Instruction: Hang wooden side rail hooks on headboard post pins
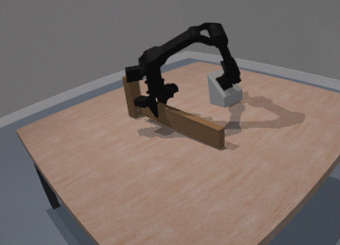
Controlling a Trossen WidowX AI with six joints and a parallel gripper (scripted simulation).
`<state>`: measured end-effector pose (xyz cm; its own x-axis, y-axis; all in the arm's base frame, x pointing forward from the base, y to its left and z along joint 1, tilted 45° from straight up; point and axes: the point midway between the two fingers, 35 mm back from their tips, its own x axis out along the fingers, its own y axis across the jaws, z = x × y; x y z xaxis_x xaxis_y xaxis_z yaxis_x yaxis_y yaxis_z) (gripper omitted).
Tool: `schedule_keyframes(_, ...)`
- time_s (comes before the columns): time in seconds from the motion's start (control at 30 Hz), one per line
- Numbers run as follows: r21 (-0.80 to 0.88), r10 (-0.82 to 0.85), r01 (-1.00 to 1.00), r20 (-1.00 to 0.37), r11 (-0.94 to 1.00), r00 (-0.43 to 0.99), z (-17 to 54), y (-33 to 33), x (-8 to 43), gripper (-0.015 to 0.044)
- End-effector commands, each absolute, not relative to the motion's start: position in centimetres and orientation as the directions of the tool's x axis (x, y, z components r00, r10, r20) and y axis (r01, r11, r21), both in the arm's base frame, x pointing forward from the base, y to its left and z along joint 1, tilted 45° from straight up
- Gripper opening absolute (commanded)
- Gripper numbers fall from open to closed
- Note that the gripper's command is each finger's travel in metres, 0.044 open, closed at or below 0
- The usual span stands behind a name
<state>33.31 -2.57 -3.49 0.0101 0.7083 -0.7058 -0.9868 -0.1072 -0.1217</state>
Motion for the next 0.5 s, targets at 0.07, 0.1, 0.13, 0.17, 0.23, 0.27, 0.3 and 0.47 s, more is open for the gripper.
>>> schedule_keyframes(0.07, -0.129, 0.704, -0.986, -0.71, -0.105, 0.018, -3.63, -3.05, 33.29, 0.0)
schedule_keyframes(0.1, -0.129, 0.704, -0.986, -0.71, -0.105, 0.018, -3.64, -3.05, 33.27, 0.0)
schedule_keyframes(0.13, -0.129, 0.704, -0.986, -0.71, -0.105, 0.018, -3.65, -3.05, 33.26, 0.0)
schedule_keyframes(0.17, -0.129, 0.704, -0.986, -0.71, -0.105, 0.018, -3.66, -3.06, 33.25, 0.0)
schedule_keyframes(0.23, -0.129, 0.704, -0.986, -0.71, -0.105, 0.018, -3.67, -3.08, 33.23, 0.0)
schedule_keyframes(0.27, -0.129, 0.704, -0.986, -0.71, -0.105, 0.018, -3.67, -3.1, 33.22, 0.0)
schedule_keyframes(0.3, -0.129, 0.704, -0.986, -0.71, -0.105, 0.018, -3.67, -3.12, 33.21, 0.0)
schedule_keyframes(0.47, -0.129, 0.704, -0.986, -0.71, -0.105, 0.018, -3.71, -3.15, 33.17, 0.0)
